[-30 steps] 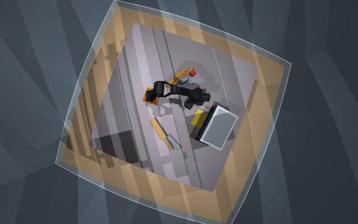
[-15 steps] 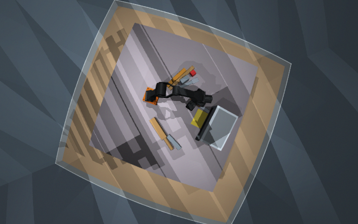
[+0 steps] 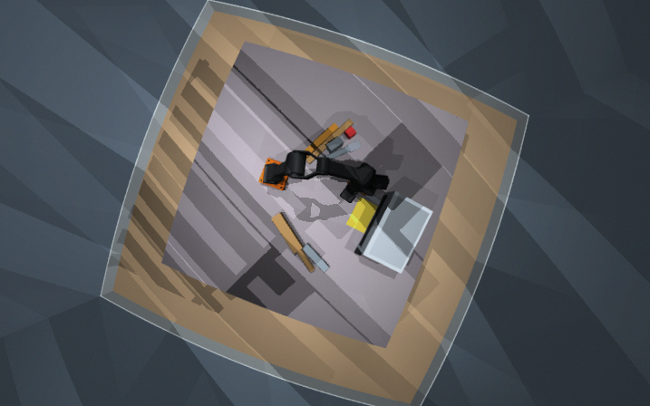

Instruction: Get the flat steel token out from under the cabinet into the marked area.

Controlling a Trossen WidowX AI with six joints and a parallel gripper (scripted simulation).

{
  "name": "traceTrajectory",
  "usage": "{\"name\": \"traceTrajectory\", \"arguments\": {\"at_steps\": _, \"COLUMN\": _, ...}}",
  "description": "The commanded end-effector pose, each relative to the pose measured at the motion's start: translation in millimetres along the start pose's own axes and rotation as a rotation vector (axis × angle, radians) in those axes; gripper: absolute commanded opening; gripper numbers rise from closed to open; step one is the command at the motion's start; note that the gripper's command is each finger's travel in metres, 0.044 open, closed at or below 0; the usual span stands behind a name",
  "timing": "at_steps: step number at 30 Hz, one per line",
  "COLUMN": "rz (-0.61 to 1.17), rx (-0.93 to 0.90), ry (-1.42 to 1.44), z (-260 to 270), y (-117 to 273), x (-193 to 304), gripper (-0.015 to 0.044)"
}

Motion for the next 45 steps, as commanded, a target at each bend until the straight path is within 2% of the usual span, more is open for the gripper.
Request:
{"name": "traceTrajectory", "arguments": {"at_steps": 1, "rz": -0.002, "rx": -0.001, "ry": 0.002, "z": -2, "y": 0, "x": -5, "gripper": 0.0}}
{"name": "traceTrajectory", "arguments": {"at_steps": 31, "rz": -0.004, "rx": -0.001, "ry": 0.002, "z": -10, "y": 1, "x": -33, "gripper": 0.0}}
{"name": "traceTrajectory", "arguments": {"at_steps": 45, "rz": -0.004, "rx": 0.0, "ry": 0.002, "z": -25, "y": -2, "x": -30, "gripper": 0.0}}
Point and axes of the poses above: the point midway between the two fingers, 35 mm back from their tips, its own y axis back along the fingers, its own z axis across the jaws, x = y × z, the point moved 3 cm from there along y, back along the fingers, and after that the axes turned 15 degrees about y, right-handed, at the moved point
